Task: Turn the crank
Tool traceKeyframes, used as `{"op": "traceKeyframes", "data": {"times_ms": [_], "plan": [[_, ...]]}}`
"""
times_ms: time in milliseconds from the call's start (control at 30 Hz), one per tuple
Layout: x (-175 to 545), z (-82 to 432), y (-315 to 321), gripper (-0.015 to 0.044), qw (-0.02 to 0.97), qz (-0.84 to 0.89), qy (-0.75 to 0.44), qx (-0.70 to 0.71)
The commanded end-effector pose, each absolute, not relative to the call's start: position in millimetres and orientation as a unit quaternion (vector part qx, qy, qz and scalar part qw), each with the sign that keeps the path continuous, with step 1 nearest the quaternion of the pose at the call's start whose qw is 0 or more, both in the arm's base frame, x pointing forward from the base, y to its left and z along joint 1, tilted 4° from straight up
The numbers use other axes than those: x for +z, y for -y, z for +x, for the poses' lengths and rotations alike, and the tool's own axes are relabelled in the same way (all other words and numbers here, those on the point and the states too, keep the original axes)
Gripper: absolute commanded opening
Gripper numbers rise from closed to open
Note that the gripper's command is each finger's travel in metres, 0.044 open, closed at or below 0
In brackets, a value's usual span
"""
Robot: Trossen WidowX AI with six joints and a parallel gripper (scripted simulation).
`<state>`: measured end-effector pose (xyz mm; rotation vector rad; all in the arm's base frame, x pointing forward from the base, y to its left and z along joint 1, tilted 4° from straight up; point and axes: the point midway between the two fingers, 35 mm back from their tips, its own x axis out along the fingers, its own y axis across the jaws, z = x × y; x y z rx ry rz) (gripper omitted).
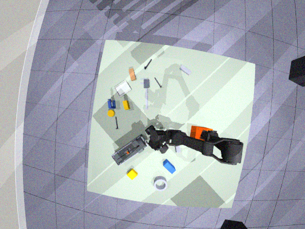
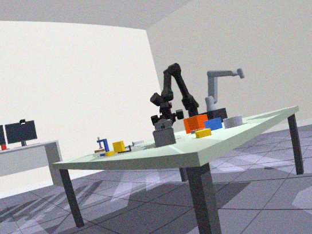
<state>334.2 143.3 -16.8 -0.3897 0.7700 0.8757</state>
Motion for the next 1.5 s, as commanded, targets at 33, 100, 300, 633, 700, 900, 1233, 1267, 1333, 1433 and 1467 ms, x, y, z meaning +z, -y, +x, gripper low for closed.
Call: {"op": "traceKeyframes", "data": {"times_ms": [33, 100, 300, 633, 700, 900, 1233, 1267, 1333, 1433, 1467], "plan": [[-15, 334, -143, 0.0, 0.817, -0.182, -0.36, 0.412], [-15, 334, -143, 0.0, 0.817, -0.182, -0.36, 0.412], [-15, 334, -143, 0.0, 0.817, -0.182, -0.36, 0.412], [-17, 334, -143, 0.0, 0.817, -0.183, -0.361, 0.411], [-17, 334, -143, 0.0, 0.817, -0.183, -0.361, 0.411], [-17, 334, -143, 0.0157, 0.817, -0.183, -0.361, 0.411], [-17, 334, -143, 0.042, 0.817, -0.183, -0.361, 0.411], [-17, 334, -143, 0.044, 0.817, -0.183, -0.361, 0.411], [-14, 335, -143, 0.044, 0.817, -0.182, -0.361, 0.411], [-2, 336, -144, 0.044, 0.817, -0.182, -0.361, 0.41], [2, 336, -144, 0.044, 0.817, -0.182, -0.361, 0.41]]}}
